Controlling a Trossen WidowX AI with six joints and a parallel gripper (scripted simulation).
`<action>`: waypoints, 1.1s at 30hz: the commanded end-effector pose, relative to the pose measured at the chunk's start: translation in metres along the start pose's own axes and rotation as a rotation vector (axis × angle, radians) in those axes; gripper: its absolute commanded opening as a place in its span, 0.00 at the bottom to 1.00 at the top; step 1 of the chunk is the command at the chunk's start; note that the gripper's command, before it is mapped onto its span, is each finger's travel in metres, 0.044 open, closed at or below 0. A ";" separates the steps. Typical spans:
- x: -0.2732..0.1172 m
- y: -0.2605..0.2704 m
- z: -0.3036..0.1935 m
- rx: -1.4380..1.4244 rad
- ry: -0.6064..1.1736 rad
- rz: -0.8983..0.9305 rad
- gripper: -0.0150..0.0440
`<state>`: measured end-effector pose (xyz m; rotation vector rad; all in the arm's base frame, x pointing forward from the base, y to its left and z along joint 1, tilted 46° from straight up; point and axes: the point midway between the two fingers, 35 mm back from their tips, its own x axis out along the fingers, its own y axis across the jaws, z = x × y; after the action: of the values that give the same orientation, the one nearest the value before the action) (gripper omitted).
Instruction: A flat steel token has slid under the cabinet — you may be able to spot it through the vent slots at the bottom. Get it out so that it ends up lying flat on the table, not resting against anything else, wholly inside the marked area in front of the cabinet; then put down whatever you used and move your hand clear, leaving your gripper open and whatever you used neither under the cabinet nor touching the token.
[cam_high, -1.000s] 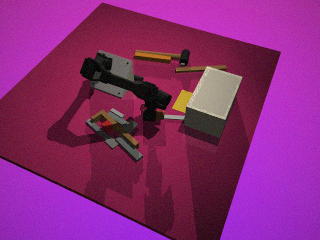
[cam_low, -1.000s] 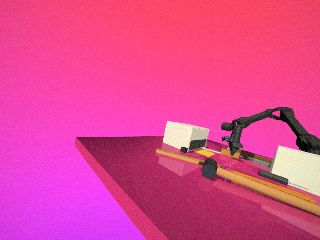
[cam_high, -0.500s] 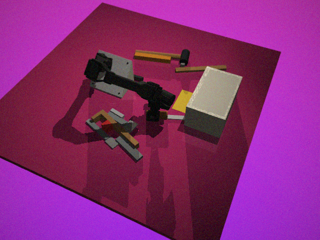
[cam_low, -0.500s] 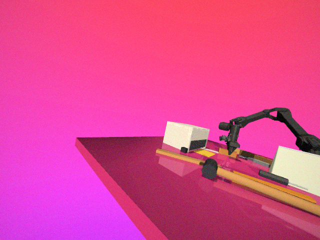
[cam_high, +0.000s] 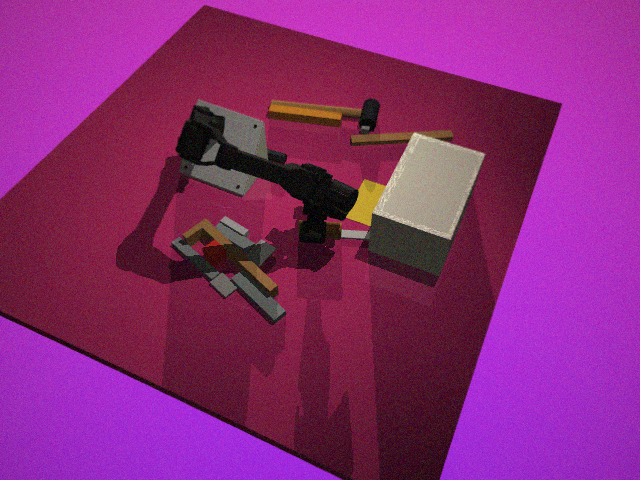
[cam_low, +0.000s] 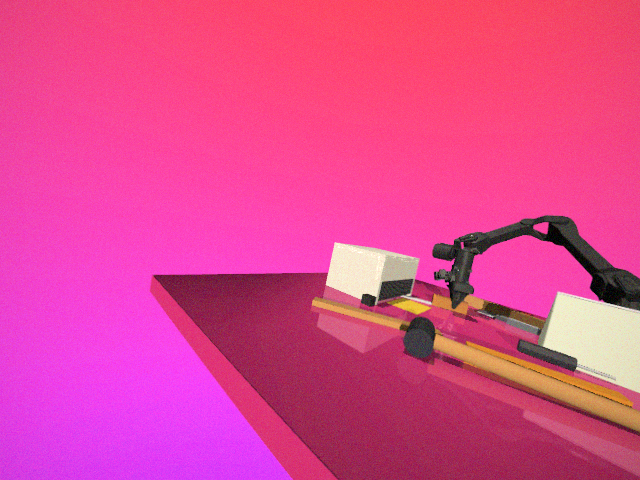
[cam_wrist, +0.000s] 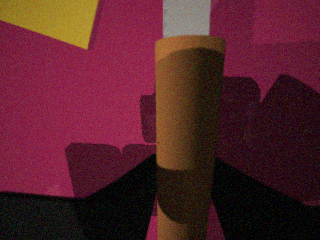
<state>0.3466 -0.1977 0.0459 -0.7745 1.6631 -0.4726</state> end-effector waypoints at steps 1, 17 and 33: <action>0.000 0.001 0.007 0.001 -0.001 -0.002 0.25; 0.001 0.013 0.012 0.001 -0.002 -0.002 0.25; 0.001 0.026 0.012 0.001 -0.002 -0.001 0.25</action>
<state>0.3535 -0.1844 0.0312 -0.7802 1.6570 -0.4857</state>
